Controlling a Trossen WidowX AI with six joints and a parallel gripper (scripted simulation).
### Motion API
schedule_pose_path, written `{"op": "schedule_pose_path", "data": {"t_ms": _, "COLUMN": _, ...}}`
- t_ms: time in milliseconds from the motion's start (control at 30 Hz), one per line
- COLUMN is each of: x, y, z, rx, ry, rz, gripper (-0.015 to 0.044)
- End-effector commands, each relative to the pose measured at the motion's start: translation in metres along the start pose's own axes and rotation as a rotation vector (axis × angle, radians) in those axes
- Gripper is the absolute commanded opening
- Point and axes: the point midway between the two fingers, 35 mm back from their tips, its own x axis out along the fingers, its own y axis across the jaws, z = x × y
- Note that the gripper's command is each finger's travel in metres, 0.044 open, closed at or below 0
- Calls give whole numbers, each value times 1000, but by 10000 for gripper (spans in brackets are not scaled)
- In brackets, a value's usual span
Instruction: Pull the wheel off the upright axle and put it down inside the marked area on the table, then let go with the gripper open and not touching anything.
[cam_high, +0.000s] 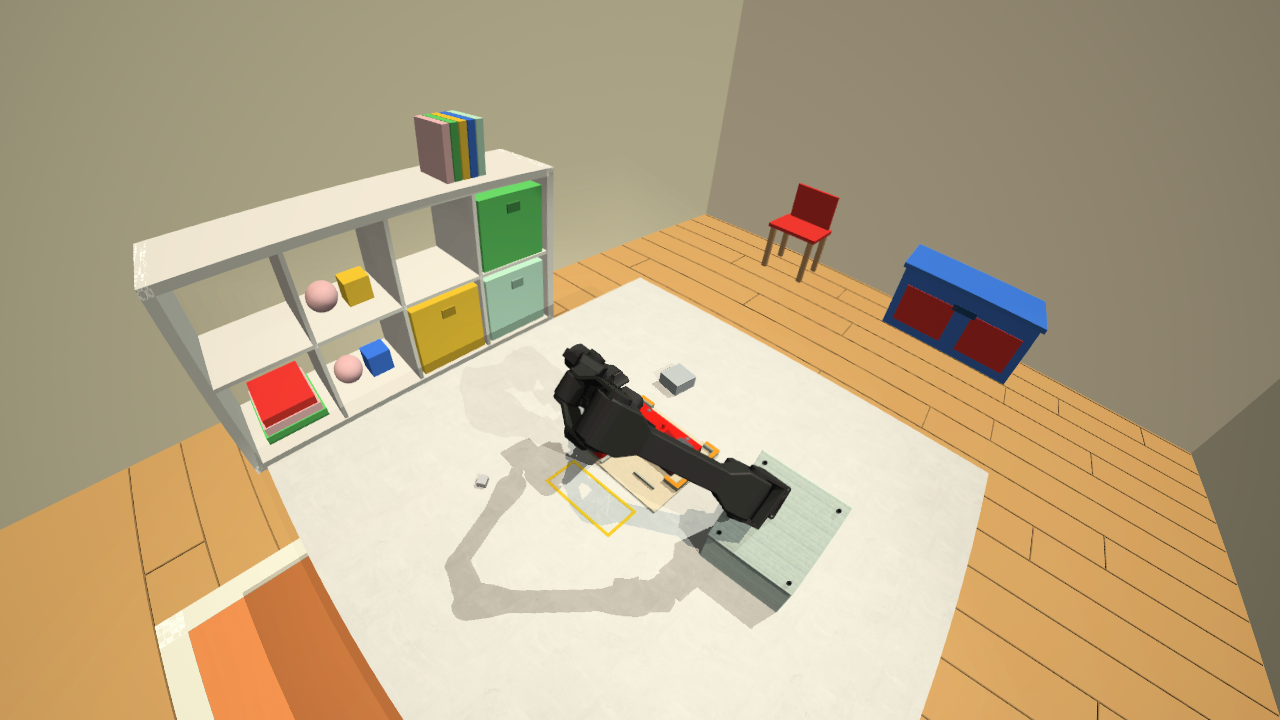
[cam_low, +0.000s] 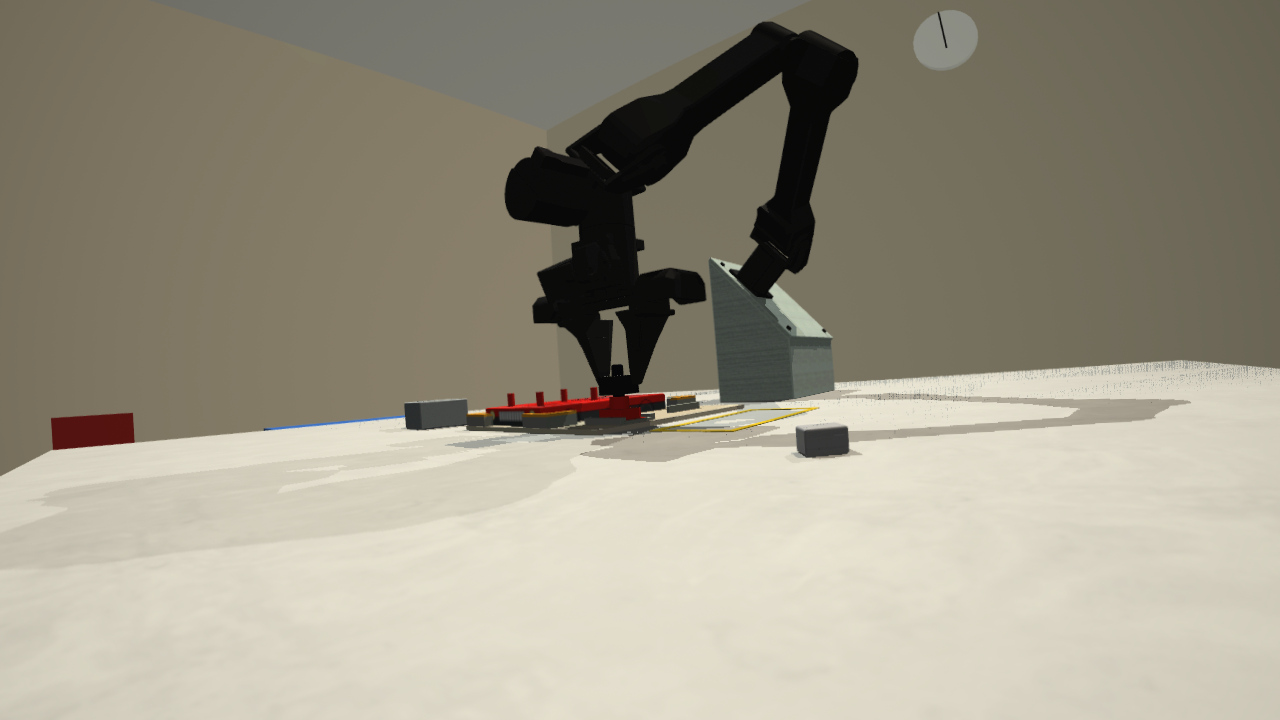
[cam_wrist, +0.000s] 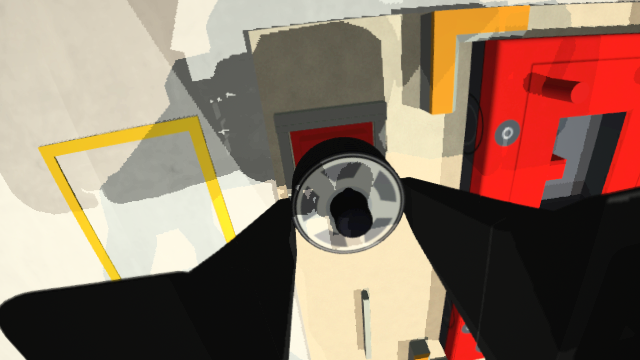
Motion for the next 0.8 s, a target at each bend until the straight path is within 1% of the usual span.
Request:
{"op": "schedule_pose_path", "data": {"t_ms": 0, "x": -11, "y": -2, "z": 0, "rx": 15, "ry": -13, "rz": 2, "gripper": 0}}
{"op": "schedule_pose_path", "data": {"t_ms": 767, "x": -18, "y": -2, "z": 0, "rx": 16, "ry": -16, "rz": 3, "gripper": 0}}
